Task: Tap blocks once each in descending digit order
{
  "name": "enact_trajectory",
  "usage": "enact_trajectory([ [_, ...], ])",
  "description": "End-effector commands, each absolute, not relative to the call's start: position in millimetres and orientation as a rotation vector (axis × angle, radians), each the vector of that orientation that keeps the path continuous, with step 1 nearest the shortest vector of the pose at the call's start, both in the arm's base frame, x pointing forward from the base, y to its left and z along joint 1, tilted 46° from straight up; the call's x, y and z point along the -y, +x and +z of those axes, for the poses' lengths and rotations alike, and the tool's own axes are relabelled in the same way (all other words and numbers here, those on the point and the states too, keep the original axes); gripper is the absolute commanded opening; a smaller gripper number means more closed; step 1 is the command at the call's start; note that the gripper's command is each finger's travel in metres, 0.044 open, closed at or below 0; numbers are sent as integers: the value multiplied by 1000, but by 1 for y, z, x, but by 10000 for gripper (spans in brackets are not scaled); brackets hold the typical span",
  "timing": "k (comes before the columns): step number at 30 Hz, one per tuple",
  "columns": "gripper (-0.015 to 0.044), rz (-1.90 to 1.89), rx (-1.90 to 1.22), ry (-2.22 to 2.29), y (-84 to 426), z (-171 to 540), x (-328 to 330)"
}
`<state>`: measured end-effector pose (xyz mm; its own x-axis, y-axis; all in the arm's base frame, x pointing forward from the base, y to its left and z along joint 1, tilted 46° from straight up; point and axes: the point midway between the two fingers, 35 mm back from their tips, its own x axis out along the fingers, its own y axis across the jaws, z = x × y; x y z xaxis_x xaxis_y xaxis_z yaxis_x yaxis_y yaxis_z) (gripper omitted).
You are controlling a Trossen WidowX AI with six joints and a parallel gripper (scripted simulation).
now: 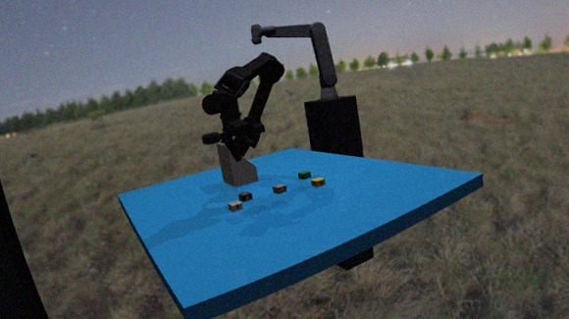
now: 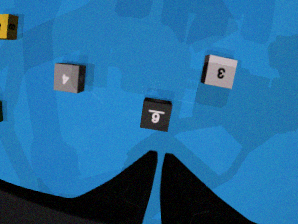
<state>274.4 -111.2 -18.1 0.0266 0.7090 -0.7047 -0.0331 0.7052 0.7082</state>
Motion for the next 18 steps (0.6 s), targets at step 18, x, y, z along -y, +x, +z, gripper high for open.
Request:
enact_trajectory([
  [18, 20, 647, -1447, 590, 272, -86, 45],
])
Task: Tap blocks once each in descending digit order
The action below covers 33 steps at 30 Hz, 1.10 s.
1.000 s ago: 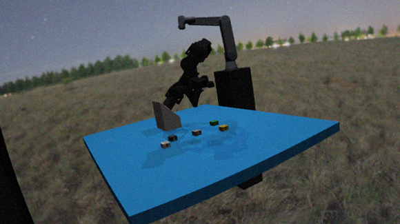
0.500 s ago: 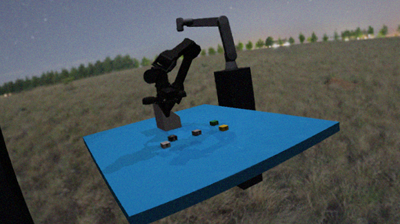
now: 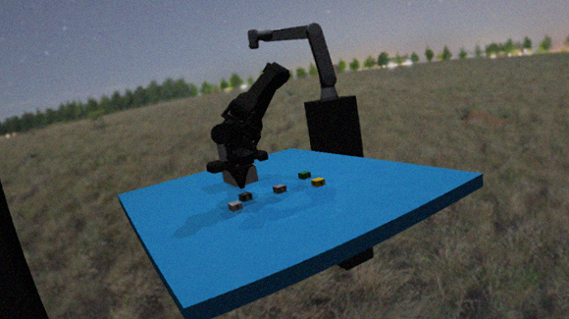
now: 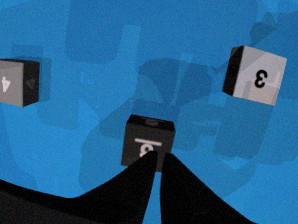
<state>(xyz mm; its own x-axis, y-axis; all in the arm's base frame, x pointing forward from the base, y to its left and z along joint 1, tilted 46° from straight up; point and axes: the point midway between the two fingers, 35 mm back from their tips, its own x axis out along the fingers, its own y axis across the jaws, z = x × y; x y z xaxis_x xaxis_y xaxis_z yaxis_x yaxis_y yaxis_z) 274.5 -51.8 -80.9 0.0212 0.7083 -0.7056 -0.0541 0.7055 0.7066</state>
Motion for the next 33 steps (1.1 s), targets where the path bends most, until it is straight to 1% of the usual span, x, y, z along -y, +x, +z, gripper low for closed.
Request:
enact_trajectory([
  [1, 20, 647, -1447, 590, 272, -87, 44],
  [18, 20, 649, -1446, 591, 272, -98, 32],
  [21, 20, 647, -1446, 589, 272, -80, 51],
  [26, 20, 647, -1447, 589, 272, -76, 56],
  [31, 20, 644, -1449, 587, 271, -29, 105],
  [33, 20, 645, -1449, 588, 270, -21, 112],
])
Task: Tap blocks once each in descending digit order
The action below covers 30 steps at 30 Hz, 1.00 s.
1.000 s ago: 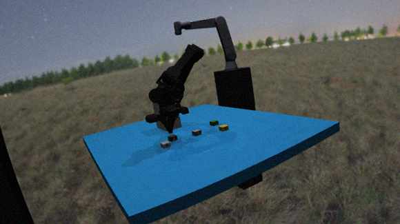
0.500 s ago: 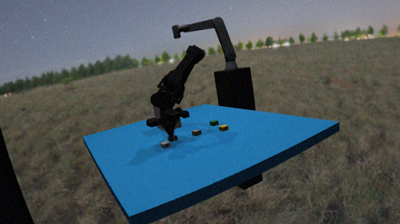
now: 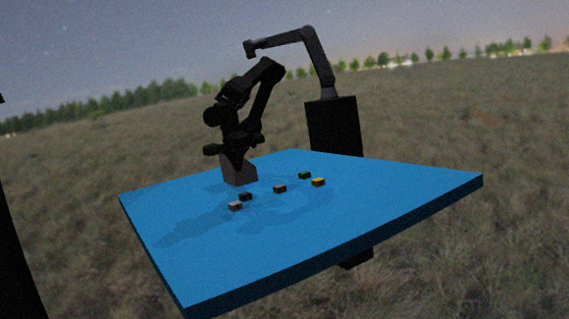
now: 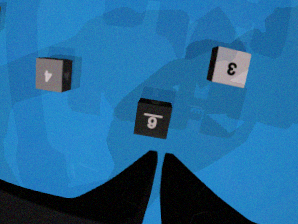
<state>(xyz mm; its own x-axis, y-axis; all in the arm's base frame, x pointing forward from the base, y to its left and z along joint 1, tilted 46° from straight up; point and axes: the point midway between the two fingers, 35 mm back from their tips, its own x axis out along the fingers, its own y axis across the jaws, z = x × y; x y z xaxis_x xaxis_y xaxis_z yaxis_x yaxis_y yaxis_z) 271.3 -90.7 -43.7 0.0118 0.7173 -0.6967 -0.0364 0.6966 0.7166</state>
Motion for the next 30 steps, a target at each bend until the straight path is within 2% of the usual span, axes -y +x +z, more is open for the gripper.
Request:
enact_trajectory([
  [1, 20, 645, -1449, 588, 270, -21, 112],
  [6, 20, 643, -1449, 587, 274, -13, 105],
  [14, 20, 649, -1448, 593, 289, 63, 29],
  [21, 20, 649, -1448, 593, 289, 61, 28],
  [26, 20, 650, -1446, 593, 291, 14, -21],
  [30, 20, 652, -1446, 595, 290, 7, -29],
])
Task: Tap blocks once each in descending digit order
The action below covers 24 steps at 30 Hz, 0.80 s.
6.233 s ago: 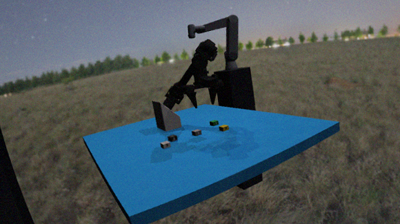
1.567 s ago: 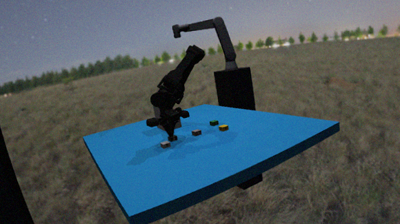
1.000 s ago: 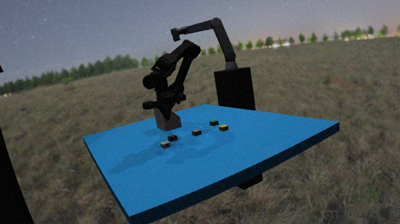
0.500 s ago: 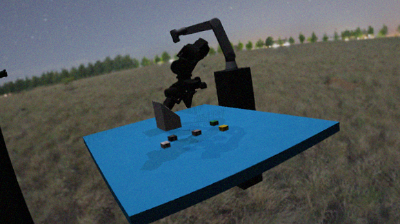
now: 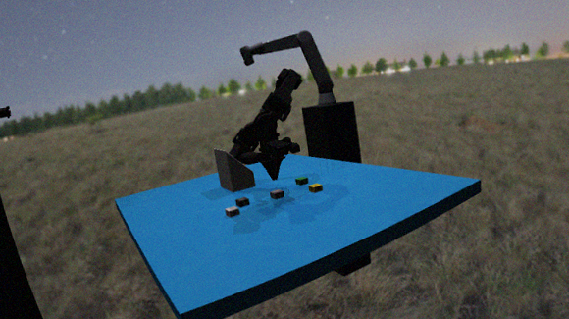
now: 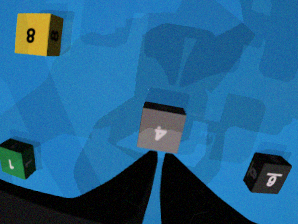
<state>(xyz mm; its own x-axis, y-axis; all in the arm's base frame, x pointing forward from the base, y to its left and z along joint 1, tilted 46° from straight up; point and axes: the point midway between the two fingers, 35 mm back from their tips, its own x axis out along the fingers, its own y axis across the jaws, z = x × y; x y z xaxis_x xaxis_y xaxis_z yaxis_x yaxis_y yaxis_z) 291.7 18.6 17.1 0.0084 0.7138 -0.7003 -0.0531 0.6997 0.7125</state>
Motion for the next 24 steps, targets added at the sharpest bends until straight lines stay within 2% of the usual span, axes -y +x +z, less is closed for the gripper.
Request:
enact_trajectory([
  [1, 20, 652, -1446, 595, 290, 7, -29],
  [24, 20, 653, -1446, 596, 290, -14, -51],
])
